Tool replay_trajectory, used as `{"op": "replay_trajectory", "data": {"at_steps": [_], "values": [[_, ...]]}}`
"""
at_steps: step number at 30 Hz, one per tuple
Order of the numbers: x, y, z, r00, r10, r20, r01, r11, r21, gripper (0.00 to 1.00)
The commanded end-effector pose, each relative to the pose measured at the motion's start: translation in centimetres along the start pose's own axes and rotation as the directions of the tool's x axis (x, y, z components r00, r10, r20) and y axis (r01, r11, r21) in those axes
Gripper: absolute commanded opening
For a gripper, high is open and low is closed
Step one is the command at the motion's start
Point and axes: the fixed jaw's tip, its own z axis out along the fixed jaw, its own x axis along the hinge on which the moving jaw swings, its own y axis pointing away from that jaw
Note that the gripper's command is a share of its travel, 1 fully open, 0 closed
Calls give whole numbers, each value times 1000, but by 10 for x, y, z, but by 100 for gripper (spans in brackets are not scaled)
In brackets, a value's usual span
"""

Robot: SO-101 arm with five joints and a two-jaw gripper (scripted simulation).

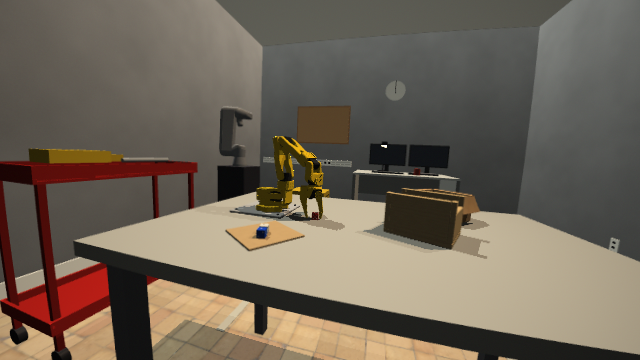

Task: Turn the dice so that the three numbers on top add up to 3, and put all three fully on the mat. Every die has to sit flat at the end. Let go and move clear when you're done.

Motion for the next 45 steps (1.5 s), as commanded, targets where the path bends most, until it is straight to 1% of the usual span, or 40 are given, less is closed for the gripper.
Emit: {"op": "replay_trajectory", "data": {"at_steps": [1, 10, 17, 32, 40, 45], "values": [[0, -4, 0, 1000, -4, -3, 4, 1000, 5, 20], [0, -8, 0, 1000, -4, -3, 4, 1000, 5, 13], [0, -9, 0, 1000, -2, -3, 2, 1000, 6, 11], [0, -10, 0, 1000, -4, -3, 4, 1000, 5, 9], [0, -10, 0, 1000, -4, -3, 4, 1000, 5, 1], [0, -10, 0, 1000, -4, -3, 4, 1000, 5, 0]]}}
